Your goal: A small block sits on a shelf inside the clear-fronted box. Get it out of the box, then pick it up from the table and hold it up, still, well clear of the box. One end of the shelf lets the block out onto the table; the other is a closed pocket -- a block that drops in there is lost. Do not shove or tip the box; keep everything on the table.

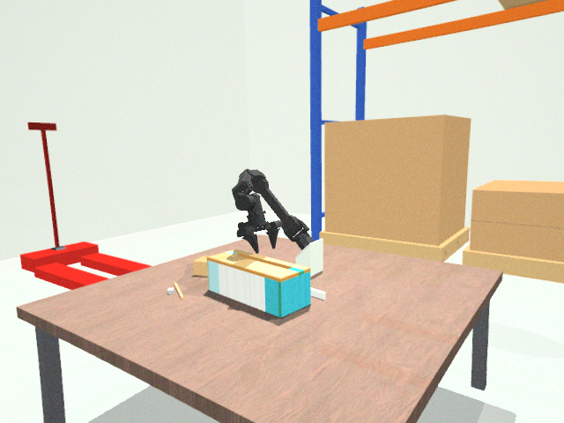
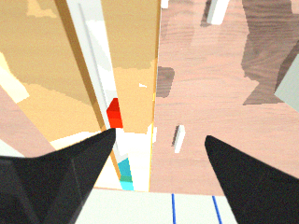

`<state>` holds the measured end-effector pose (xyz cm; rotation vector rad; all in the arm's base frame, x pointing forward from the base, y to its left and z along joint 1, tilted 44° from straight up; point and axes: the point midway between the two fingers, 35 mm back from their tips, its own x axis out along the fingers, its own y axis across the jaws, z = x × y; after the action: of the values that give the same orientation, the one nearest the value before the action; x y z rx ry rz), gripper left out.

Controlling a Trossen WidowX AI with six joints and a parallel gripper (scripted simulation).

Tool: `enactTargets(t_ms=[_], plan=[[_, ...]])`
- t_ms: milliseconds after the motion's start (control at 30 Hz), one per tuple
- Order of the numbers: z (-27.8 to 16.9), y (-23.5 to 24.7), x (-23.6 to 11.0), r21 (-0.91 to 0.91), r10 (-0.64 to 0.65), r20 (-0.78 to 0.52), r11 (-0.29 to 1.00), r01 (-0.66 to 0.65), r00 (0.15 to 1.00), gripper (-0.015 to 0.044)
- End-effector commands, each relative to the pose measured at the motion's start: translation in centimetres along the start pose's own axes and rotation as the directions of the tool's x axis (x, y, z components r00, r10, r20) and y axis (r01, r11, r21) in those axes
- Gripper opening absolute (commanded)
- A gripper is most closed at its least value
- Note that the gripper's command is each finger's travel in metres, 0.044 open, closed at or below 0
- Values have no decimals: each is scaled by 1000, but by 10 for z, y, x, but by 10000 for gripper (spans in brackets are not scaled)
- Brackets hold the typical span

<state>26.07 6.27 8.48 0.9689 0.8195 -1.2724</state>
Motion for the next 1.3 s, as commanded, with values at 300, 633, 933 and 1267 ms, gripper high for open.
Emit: enactTargets(t_ms=[300,633,933,1267], plan=[[8,3,19,-2,0,-3,1000,0,1000,400],[14,5,34,-2,0,-2,1000,-1,1000,400],[21,5,47,-2,1,-1,1000,-1,1000,400],[26,6,55,3,5,-3,1000,-5,1000,400]])
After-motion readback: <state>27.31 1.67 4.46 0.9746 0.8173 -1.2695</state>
